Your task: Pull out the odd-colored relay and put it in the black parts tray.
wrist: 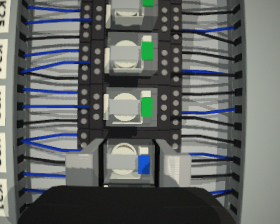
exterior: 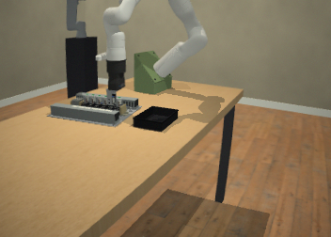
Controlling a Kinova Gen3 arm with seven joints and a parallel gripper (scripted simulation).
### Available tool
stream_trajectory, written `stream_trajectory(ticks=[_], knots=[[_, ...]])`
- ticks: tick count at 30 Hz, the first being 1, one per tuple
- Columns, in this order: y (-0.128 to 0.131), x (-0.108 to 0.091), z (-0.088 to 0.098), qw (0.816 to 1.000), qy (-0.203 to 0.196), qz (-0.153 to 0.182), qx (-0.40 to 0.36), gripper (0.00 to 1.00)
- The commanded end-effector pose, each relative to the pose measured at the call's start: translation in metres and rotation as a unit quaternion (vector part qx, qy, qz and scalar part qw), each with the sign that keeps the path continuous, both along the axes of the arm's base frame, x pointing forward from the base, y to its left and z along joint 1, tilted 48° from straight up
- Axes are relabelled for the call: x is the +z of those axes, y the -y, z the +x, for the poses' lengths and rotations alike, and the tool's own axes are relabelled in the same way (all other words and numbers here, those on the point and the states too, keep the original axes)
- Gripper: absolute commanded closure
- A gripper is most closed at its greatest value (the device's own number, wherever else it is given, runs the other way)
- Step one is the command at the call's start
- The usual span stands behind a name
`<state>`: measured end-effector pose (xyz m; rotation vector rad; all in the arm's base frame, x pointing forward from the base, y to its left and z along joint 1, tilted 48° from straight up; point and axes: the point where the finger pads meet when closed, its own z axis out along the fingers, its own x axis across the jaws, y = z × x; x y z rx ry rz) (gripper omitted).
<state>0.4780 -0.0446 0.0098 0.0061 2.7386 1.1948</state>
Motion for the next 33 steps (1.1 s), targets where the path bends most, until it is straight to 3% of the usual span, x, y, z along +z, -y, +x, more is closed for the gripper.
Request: stream_trajectory(ticks=[1, 33], knots=[[0.001, 0.0003, 0.0002, 1.0, 0.001, 0.0, -0.002, 1.0], [0.0011, 0.0003, -0.0013, 1.0, 0.019, 0.001, -0.02, 1.0]])
